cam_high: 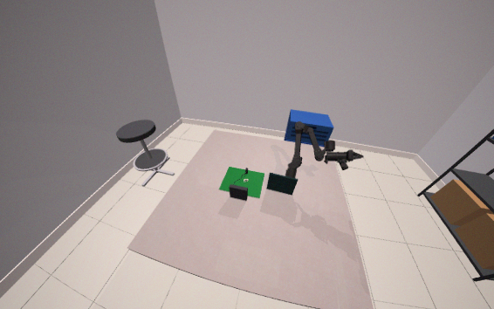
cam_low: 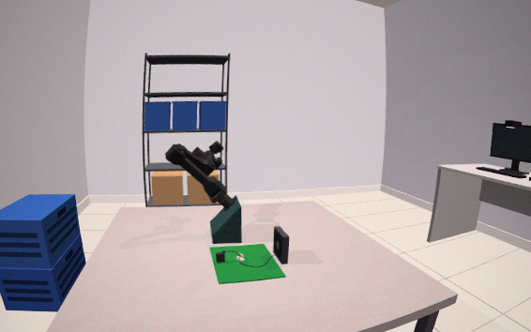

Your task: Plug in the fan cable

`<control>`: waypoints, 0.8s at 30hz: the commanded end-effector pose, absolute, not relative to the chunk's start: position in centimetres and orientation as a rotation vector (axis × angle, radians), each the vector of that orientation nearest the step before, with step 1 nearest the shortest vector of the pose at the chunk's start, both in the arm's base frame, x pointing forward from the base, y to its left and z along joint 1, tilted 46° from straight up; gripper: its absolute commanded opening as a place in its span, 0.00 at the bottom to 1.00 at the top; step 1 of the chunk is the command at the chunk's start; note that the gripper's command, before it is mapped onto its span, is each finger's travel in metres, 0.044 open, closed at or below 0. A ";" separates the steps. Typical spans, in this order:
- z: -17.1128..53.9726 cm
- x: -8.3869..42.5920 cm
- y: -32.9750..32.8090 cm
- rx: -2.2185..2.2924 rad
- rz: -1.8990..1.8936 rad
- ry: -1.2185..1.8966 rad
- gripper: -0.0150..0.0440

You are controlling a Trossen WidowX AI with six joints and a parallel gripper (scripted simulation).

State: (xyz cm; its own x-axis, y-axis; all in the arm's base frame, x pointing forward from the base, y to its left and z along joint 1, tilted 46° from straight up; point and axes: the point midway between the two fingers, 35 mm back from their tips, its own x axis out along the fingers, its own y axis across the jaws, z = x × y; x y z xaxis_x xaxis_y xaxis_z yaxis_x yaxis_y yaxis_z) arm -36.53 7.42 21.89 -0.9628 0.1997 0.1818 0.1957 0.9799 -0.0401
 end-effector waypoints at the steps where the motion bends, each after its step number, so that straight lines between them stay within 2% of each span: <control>1: 21.9 -36.5 7.4 -0.296 0.032 -2.941 0.63; 6: 20.9 -35.7 11.2 -0.474 0.045 -2.949 0.85; 9: 20.3 -35.5 13.4 -0.567 0.190 -2.946 0.99; 19: 17.4 -32.5 22.9 -0.960 0.779 -2.767 1.00; 24: 15.8 -29.1 28.4 -1.206 1.122 -2.474 1.00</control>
State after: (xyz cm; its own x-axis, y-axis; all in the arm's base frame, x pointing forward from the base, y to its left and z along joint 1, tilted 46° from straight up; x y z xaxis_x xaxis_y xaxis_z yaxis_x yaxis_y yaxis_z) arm -31.53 24.68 16.95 -0.7539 0.6500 -0.0955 0.5729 0.5793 -0.5798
